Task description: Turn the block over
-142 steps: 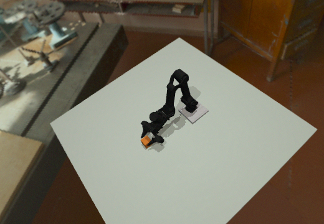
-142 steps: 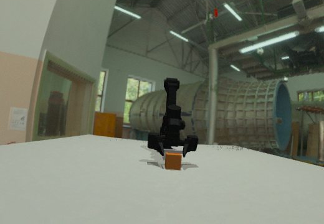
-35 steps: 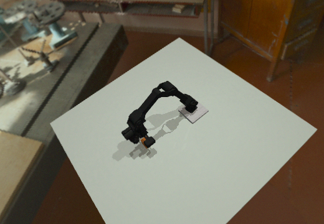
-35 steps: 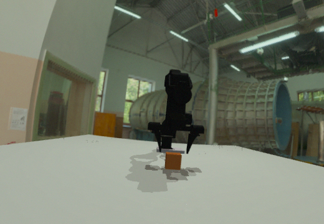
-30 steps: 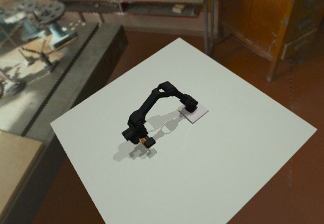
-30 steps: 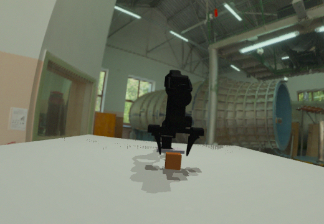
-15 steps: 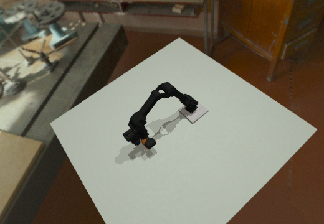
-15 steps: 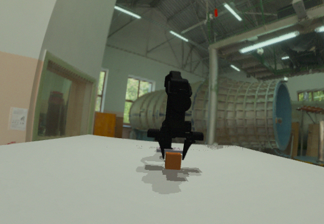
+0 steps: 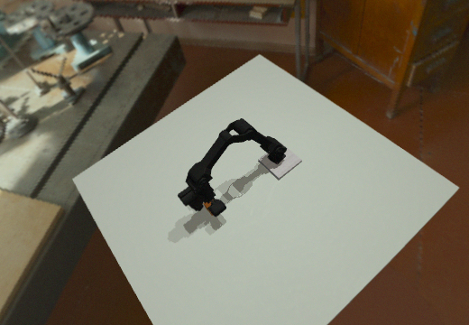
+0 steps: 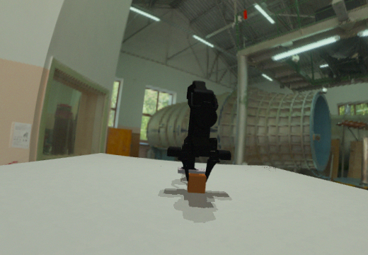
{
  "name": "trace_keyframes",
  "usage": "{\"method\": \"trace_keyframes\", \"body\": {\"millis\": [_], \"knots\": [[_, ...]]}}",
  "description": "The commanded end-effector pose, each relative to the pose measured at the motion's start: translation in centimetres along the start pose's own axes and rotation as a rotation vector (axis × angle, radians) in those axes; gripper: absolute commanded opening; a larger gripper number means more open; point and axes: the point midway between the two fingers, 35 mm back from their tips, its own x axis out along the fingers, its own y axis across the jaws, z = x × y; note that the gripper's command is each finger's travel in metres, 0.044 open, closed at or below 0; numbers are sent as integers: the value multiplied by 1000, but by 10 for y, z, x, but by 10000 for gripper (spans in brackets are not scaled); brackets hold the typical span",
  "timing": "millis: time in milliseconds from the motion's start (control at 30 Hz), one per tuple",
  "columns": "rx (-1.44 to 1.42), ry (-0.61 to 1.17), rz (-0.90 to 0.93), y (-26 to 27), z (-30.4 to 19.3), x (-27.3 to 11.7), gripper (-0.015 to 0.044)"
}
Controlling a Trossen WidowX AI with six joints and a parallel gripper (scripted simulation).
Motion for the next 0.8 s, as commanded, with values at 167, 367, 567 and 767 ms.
{"method": "trace_keyframes", "body": {"millis": [167,367,567,767], "knots": [[-3,0,0,0,0,-1,77],[-3,0,0,0,0,-29,0],[-3,-21,0,0,1,-29,0],[-3,-105,0,0,2,-26,0]]}}
